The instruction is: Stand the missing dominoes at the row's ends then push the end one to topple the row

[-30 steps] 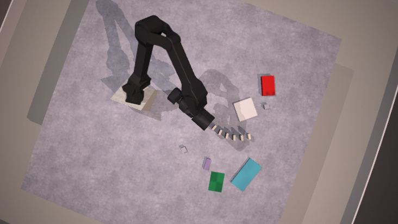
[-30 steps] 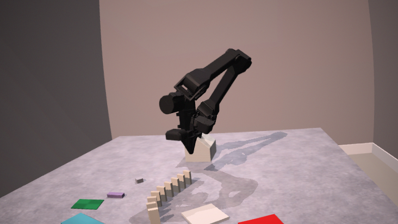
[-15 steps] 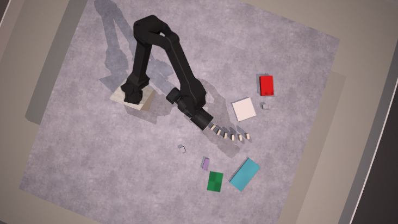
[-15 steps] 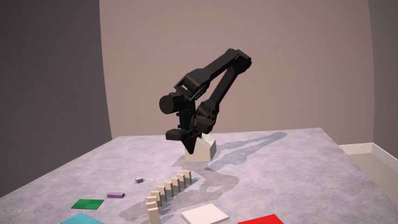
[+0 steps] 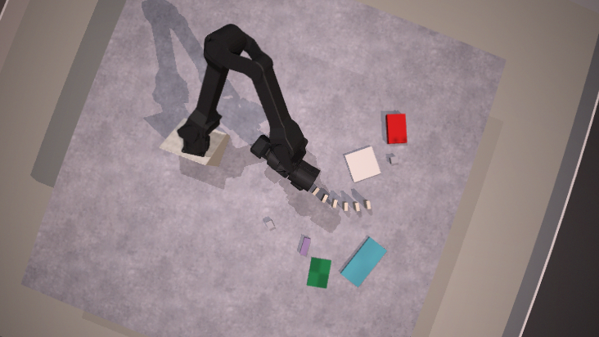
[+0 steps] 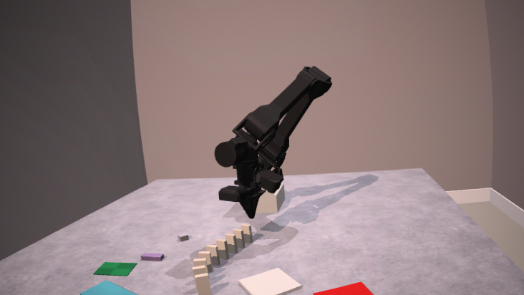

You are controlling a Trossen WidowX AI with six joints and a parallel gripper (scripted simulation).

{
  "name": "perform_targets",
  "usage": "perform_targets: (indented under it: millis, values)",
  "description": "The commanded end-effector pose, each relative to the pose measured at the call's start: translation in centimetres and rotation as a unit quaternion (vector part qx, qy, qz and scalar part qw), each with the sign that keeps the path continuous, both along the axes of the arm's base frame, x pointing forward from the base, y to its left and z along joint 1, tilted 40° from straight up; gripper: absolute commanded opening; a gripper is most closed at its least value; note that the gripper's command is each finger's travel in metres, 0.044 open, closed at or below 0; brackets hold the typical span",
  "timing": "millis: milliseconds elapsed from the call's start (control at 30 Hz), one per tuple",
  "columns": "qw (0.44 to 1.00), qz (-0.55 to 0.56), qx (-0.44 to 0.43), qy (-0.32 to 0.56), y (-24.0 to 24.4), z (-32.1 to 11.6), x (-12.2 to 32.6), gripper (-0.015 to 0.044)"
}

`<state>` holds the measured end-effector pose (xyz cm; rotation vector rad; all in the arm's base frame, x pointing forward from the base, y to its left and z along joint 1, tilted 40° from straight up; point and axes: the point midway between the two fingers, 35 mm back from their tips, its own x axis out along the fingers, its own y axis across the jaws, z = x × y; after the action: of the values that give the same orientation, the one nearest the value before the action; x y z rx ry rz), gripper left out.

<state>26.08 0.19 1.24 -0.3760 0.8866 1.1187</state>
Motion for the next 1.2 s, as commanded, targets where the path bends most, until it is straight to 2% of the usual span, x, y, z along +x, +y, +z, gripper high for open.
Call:
perform_targets:
  millis: [0,1000,1167]
  values:
    - [1.0,0.002,0.011,0.011,3.0,-3.0,-0.4,0.0]
    - [1.0,0.0,0.008,0.014,1.5,-3.5,2.5,0.0]
    - [1.0,-0.002,-0.001,0.021,-0.6,-2.0,2.7,0.0]
